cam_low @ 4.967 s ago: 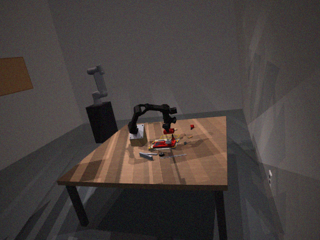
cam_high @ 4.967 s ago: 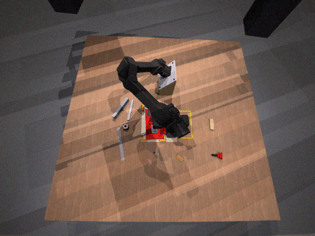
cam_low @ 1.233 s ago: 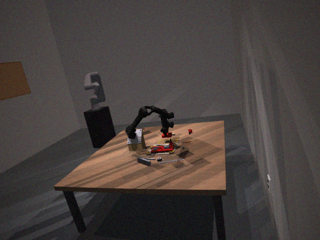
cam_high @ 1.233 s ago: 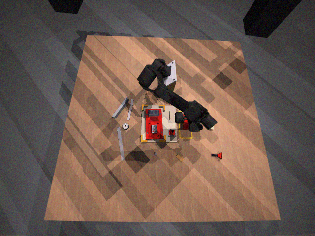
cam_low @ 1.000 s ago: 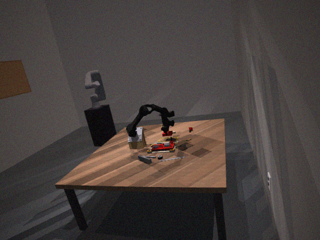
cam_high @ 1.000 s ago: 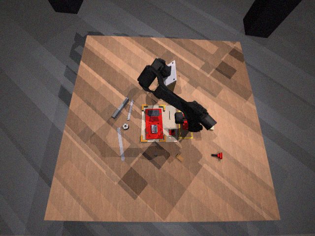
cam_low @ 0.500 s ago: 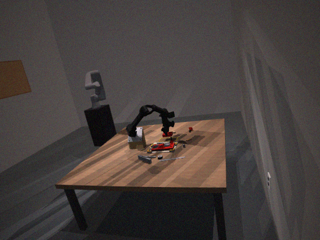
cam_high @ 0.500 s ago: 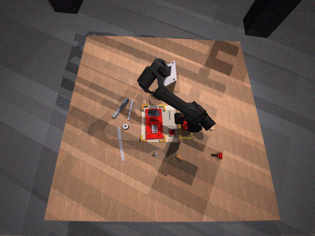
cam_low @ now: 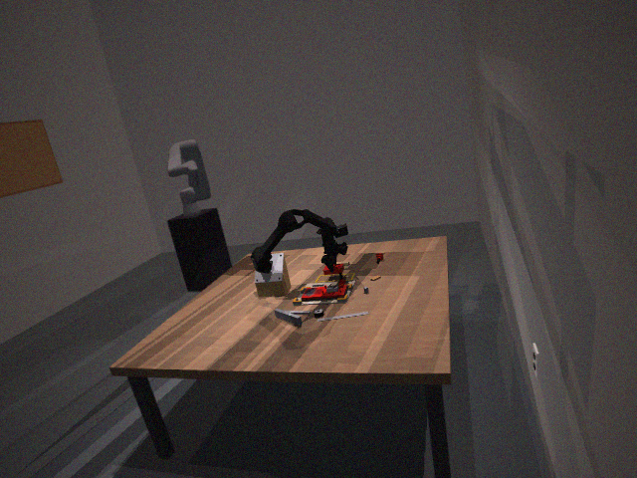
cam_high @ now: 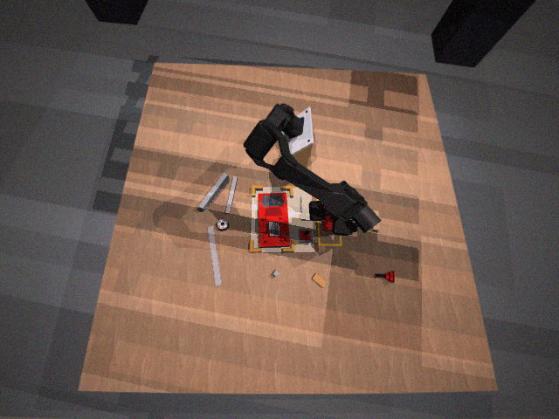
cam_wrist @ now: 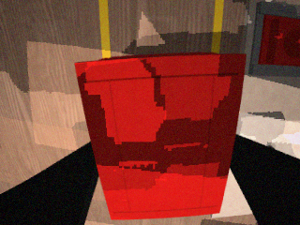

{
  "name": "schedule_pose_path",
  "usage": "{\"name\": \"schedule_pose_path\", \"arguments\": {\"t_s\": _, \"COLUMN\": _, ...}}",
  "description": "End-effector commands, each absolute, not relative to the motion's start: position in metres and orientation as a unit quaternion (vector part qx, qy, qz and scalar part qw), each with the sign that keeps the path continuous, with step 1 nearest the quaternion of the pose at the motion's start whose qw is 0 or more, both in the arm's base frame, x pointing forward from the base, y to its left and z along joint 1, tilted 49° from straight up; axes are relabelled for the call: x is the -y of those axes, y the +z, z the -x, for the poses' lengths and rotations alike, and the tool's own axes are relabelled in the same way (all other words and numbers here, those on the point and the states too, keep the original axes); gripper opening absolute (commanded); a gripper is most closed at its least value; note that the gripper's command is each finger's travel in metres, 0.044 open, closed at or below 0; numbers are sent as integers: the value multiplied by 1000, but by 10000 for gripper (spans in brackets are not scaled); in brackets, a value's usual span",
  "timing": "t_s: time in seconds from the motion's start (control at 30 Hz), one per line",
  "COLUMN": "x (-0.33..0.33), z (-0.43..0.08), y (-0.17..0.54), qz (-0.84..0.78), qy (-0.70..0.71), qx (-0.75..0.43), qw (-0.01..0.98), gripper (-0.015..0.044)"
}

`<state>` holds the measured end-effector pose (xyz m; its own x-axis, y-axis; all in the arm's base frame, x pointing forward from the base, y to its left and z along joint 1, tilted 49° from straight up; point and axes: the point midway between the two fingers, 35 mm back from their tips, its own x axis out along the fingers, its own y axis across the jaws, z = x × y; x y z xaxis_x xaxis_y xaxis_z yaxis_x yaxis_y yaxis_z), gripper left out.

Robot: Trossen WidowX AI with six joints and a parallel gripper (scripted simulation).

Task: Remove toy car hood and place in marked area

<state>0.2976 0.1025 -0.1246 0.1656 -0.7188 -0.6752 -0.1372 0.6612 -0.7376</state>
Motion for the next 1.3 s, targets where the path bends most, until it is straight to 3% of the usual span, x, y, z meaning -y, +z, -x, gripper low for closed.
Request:
{"name": "schedule_pose_path", "arguments": {"t_s": 0.0, "x": -100, "z": -298, "y": -126, "qz": 355, "qy": -214, "qx": -608, "qw": 677, "gripper": 0}}
{"name": "schedule_pose_path", "arguments": {"t_s": 1.27, "x": -85, "z": -300, "y": -138, "qz": 355, "qy": -215, "qx": -608, "qw": 677, "gripper": 0}}
